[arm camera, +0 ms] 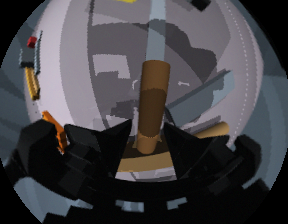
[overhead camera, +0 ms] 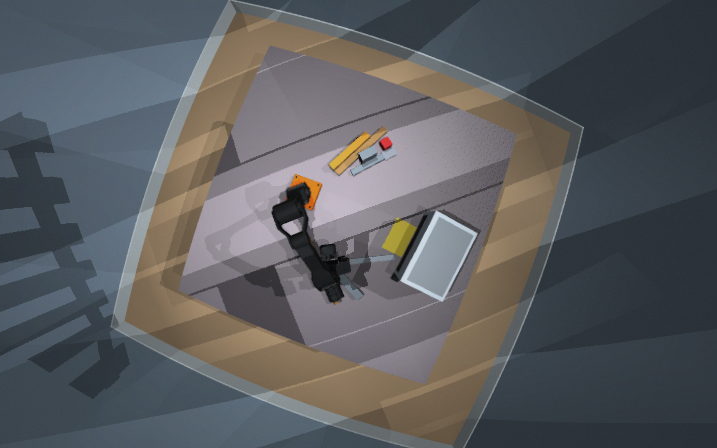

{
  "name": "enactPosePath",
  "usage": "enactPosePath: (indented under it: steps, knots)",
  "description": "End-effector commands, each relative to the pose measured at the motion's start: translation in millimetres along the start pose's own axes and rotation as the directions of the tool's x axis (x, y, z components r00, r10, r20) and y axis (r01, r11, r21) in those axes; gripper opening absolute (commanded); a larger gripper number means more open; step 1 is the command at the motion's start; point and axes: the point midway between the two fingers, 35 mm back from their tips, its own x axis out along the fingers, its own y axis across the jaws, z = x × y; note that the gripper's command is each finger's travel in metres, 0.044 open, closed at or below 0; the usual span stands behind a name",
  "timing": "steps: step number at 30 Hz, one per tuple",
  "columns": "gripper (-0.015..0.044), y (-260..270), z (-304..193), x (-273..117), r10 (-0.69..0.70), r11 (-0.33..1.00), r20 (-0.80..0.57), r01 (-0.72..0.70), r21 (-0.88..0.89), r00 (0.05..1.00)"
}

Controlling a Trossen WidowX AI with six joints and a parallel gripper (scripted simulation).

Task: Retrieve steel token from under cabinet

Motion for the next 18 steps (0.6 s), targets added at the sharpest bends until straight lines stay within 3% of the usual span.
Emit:
enactPosePath:
  steps: [1, 13, 18]
  knots:
    - [0.027, 0.0, 0.0, 1.0, -0.003, 1.0, 0.0, 0.003, 0.0, 1.0]
    - [0.027, 0.0, -1.4, 4.7, -0.003, 1.0, -0.001, 0.003, -0.003, 1.0]
    - [0.0139, -0.1, -0.3, 2.0, -0.004, 1.0, 0.001, 0.004, 0.0, 1.0]
